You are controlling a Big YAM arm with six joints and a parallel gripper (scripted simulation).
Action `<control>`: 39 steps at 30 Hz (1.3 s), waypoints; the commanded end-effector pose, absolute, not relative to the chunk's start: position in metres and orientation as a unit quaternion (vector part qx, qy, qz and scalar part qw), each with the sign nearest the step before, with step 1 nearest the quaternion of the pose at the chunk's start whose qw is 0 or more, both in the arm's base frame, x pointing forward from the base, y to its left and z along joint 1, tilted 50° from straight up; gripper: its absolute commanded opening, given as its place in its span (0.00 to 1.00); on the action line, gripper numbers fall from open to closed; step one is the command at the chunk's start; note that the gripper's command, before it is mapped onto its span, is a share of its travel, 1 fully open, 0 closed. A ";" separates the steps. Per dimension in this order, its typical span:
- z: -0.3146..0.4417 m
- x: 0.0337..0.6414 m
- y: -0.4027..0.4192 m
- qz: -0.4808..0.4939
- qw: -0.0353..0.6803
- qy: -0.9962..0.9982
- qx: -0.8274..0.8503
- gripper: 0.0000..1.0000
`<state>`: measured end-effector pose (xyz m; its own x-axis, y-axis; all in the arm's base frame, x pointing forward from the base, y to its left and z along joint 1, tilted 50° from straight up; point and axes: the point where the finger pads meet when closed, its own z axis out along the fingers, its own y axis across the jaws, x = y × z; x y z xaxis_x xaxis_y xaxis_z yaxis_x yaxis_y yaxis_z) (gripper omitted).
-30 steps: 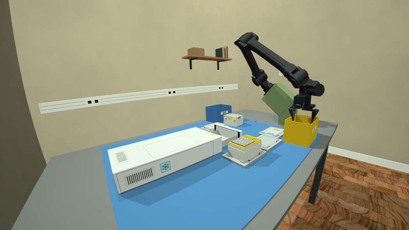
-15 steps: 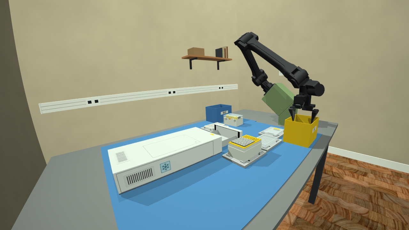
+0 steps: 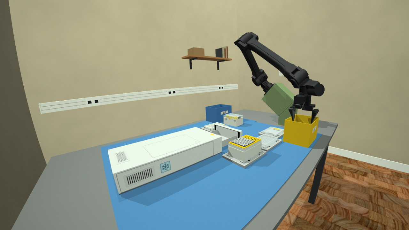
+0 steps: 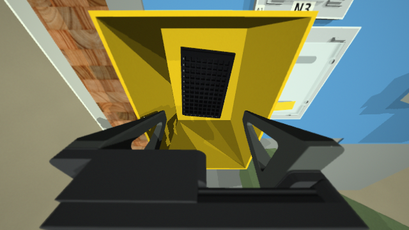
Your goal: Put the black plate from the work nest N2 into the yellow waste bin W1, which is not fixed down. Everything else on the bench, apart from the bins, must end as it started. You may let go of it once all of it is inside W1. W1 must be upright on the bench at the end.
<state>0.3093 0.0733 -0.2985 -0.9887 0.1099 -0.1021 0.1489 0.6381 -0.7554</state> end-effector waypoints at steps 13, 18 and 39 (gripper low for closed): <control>-0.294 0.327 0.092 -0.406 0.044 0.910 0.068 1.00; -0.294 0.327 0.092 -0.406 0.044 0.910 0.068 1.00; -0.279 0.331 0.114 -0.403 0.048 0.911 0.074 1.00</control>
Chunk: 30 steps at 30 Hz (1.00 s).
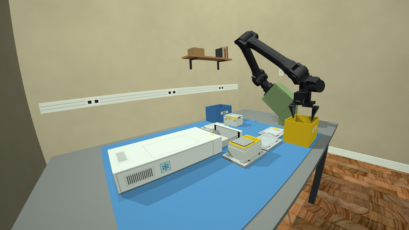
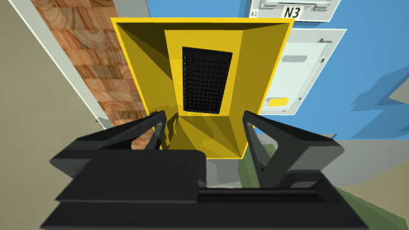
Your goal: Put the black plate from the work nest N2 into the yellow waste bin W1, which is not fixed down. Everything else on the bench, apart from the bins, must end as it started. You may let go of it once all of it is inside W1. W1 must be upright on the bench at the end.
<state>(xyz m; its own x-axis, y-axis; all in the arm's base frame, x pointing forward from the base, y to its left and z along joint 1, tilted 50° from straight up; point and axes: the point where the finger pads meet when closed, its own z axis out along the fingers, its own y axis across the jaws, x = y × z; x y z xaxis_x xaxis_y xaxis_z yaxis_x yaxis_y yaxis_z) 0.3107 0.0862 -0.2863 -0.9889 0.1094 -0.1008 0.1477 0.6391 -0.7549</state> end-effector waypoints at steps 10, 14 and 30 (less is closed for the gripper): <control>-0.271 0.331 0.124 -0.402 0.048 0.911 0.074 1.00; -0.268 0.331 0.127 -0.402 0.048 0.911 0.074 1.00; -0.253 0.321 0.100 -0.416 0.025 0.906 0.073 1.00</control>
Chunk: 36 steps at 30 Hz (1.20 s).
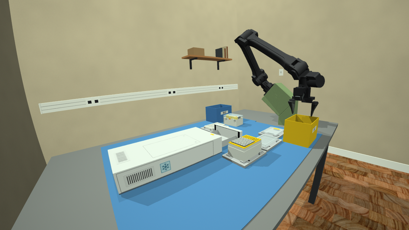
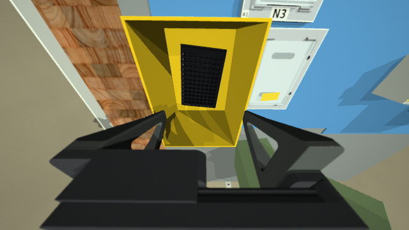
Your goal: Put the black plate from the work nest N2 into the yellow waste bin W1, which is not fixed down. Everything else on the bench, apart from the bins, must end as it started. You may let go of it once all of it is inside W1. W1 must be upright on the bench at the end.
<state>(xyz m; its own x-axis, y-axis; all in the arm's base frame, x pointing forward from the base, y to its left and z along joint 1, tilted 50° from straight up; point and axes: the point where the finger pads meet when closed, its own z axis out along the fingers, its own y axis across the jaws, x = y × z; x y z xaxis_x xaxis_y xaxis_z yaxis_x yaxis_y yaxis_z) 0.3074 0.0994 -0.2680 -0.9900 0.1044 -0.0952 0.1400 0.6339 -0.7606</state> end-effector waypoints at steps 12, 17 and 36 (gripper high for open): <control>-0.210 0.331 0.080 -0.417 0.024 0.905 0.073 1.00; -0.199 0.333 0.078 -0.417 0.026 0.906 0.070 1.00; -0.139 0.347 0.049 -0.418 0.023 0.905 0.073 1.00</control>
<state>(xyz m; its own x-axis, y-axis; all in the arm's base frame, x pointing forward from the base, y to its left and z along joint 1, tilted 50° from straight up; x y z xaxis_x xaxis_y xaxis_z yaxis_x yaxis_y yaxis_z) 0.3423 0.0553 -0.1518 -0.9875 0.1116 -0.1111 0.1569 0.6384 -0.7536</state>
